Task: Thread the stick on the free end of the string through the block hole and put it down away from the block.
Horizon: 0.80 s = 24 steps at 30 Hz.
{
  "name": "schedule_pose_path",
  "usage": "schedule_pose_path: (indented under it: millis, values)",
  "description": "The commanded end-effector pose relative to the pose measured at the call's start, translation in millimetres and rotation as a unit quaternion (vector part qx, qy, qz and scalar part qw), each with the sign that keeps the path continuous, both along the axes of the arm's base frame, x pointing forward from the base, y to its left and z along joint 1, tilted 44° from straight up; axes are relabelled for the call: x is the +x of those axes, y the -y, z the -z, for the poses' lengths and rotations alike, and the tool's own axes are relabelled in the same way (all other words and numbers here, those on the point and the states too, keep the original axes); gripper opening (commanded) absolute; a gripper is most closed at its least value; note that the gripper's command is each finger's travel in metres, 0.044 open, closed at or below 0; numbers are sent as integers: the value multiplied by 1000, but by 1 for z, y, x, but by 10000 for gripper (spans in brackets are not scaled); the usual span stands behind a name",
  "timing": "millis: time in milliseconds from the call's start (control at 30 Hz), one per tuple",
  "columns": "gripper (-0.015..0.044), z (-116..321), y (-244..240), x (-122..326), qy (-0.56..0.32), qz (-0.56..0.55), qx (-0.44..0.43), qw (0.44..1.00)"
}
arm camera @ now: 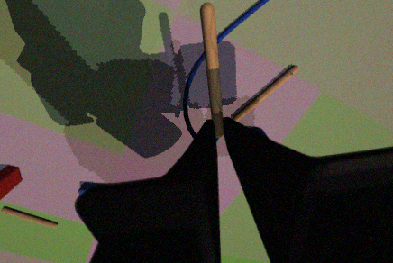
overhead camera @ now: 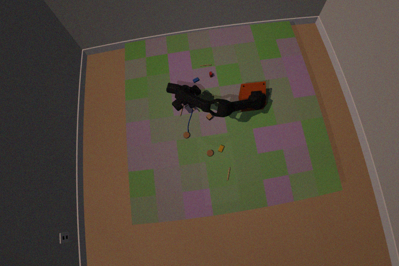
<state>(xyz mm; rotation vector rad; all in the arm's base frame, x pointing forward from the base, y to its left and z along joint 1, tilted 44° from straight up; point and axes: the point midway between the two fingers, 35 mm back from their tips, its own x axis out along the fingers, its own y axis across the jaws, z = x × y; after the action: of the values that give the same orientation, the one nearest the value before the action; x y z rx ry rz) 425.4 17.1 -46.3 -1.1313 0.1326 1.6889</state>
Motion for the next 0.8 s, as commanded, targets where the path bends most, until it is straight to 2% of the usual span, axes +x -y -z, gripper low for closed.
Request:
schedule_pose_path:
  millis: [0, 767]
  values:
    - [0, 5, 4, 4, 0, 0, -1, 1000]
    - [0, 21, 22, 22, 1, 0, -2, 1000]
